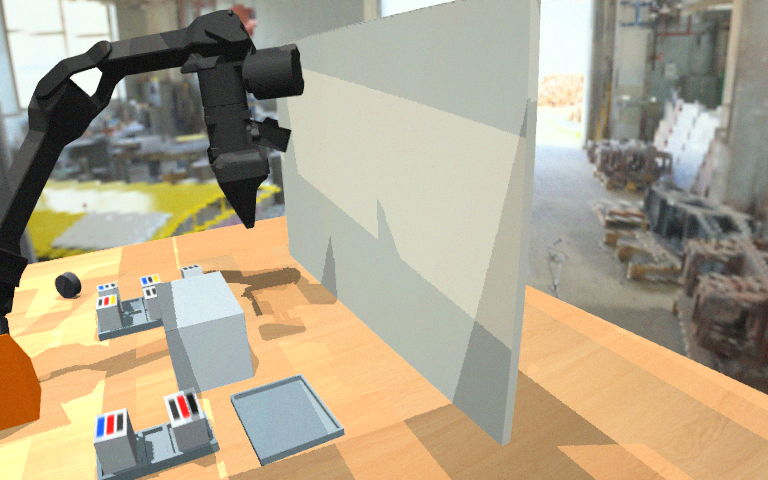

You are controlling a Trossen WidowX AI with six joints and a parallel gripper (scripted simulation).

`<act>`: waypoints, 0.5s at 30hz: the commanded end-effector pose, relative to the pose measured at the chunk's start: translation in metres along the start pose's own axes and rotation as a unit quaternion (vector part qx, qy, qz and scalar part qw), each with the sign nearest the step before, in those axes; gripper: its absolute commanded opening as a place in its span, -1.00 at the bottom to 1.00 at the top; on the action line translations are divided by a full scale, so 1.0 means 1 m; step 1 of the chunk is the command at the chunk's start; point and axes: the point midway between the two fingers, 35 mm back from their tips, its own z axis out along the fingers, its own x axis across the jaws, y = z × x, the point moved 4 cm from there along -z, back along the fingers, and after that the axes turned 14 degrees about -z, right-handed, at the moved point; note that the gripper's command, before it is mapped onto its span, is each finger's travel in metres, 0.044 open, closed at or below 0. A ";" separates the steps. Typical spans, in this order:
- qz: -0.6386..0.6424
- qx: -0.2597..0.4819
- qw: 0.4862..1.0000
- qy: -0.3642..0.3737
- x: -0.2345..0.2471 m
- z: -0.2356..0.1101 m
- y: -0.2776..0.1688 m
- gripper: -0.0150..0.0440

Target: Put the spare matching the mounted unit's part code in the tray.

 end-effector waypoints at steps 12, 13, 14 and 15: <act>-0.259 0.008 0.966 0.003 0.070 0.010 -0.015 1.00; -0.314 0.010 0.949 0.005 0.084 0.013 -0.021 1.00; -0.368 0.011 0.930 0.007 0.098 0.017 -0.027 1.00; -0.420 0.012 0.907 0.010 0.111 0.020 -0.034 1.00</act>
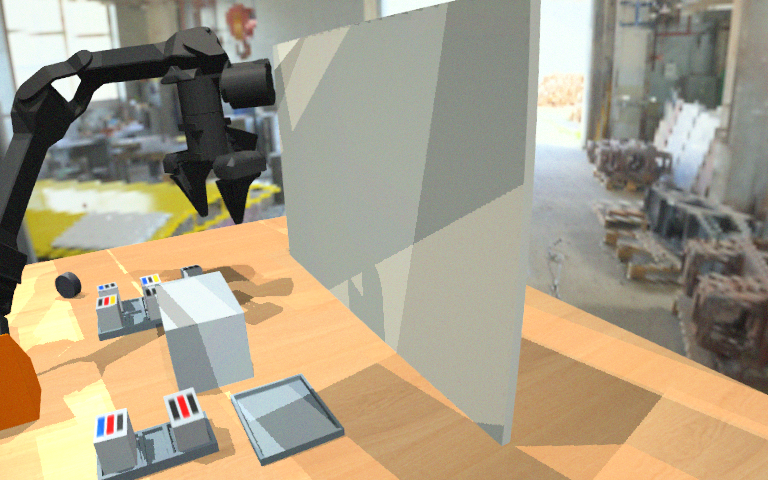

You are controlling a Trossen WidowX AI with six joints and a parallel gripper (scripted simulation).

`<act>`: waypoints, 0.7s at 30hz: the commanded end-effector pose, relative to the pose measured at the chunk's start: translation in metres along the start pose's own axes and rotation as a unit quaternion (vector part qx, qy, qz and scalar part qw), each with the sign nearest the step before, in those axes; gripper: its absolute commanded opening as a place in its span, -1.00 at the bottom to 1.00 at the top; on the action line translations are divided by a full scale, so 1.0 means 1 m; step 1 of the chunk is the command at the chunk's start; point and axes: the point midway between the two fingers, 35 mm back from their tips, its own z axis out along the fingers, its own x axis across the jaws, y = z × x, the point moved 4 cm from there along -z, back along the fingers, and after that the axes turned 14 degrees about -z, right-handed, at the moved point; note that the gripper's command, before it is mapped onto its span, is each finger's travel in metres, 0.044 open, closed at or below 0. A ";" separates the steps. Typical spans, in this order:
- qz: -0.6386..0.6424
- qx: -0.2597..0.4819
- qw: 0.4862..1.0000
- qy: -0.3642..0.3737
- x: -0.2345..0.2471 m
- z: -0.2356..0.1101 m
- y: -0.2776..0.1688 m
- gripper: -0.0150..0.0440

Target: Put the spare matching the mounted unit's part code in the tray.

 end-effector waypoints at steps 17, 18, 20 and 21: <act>-0.576 -0.004 0.817 0.029 0.153 0.041 -0.018 1.00; -0.576 -0.004 0.817 0.029 0.153 0.041 -0.018 1.00; -0.576 -0.004 0.817 0.029 0.153 0.041 -0.018 1.00; -0.576 -0.004 0.817 0.029 0.153 0.043 -0.018 0.91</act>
